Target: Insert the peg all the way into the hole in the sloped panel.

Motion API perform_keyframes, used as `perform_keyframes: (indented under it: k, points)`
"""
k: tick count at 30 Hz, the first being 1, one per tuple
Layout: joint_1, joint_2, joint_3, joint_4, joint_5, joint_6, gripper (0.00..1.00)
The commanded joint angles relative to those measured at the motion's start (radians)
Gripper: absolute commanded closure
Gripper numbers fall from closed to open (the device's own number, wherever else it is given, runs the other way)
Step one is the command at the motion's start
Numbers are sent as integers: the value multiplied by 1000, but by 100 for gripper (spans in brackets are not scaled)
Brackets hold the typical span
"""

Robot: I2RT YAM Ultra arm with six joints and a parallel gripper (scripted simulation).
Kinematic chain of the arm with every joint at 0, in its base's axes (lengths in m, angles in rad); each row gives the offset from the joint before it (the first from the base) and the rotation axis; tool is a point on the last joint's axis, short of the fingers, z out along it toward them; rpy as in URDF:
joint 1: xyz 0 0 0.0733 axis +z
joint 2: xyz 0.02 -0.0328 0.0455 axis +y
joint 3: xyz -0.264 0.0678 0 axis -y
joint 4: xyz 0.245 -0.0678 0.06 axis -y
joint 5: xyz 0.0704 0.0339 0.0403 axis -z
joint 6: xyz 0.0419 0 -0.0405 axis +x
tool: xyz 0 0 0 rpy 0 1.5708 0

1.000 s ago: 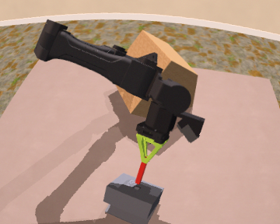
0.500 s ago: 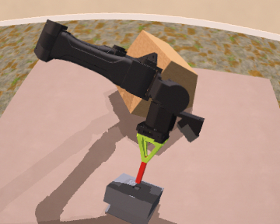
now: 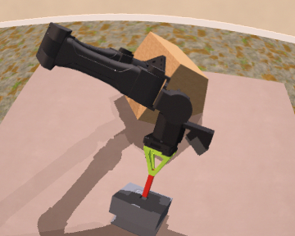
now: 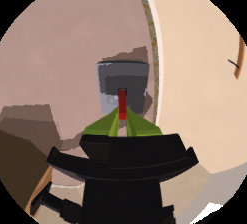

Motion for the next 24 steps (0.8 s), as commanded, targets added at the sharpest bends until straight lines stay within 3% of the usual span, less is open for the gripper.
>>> perform_keyframes:
  k: [1, 24]
  points:
    - [6, 7, -17, 81, -18, -47, 100]
    - [-61, 47, -46, 338, -72, -239, 100]
